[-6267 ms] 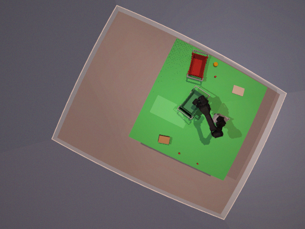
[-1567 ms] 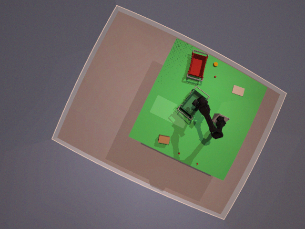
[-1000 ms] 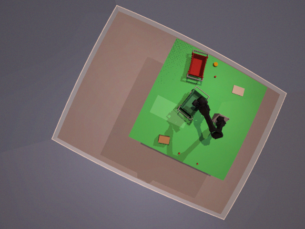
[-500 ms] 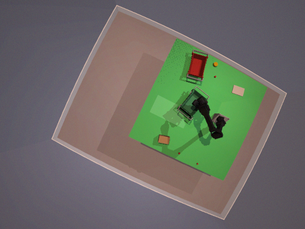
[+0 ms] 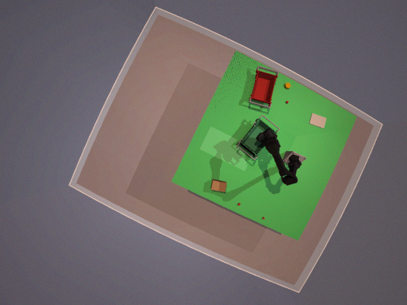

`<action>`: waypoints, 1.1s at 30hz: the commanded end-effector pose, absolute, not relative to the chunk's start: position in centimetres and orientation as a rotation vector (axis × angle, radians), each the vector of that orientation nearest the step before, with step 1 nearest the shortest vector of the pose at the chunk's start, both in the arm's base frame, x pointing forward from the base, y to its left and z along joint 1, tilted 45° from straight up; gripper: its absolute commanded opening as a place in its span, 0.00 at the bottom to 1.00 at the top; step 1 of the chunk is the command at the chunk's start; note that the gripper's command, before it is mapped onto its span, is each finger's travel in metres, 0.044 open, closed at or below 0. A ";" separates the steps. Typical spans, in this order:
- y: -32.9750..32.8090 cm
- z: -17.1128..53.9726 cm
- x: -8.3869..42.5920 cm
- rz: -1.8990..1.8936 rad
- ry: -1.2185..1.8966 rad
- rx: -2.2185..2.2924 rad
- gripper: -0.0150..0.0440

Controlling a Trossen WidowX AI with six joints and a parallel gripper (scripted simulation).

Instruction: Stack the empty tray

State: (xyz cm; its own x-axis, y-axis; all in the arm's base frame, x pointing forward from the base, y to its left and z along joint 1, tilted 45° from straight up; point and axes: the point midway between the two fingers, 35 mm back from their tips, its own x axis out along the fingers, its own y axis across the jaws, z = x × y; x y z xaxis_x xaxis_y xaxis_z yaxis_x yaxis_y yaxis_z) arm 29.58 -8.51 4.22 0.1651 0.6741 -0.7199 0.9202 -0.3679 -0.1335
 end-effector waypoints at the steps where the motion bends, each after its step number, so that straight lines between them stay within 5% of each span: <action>1: -7.5 3.9 29.4 -1.031 1.563 2.094 0.25; 20: -7.5 3.9 29.4 -1.031 1.563 2.094 0.25; 33: -7.5 3.9 29.4 -1.031 1.563 2.094 0.58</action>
State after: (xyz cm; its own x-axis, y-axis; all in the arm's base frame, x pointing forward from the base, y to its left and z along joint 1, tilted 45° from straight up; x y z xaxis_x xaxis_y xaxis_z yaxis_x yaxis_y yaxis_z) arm 29.44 -7.57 4.00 0.1370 0.6846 -0.7159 0.9267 -0.3440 -0.1515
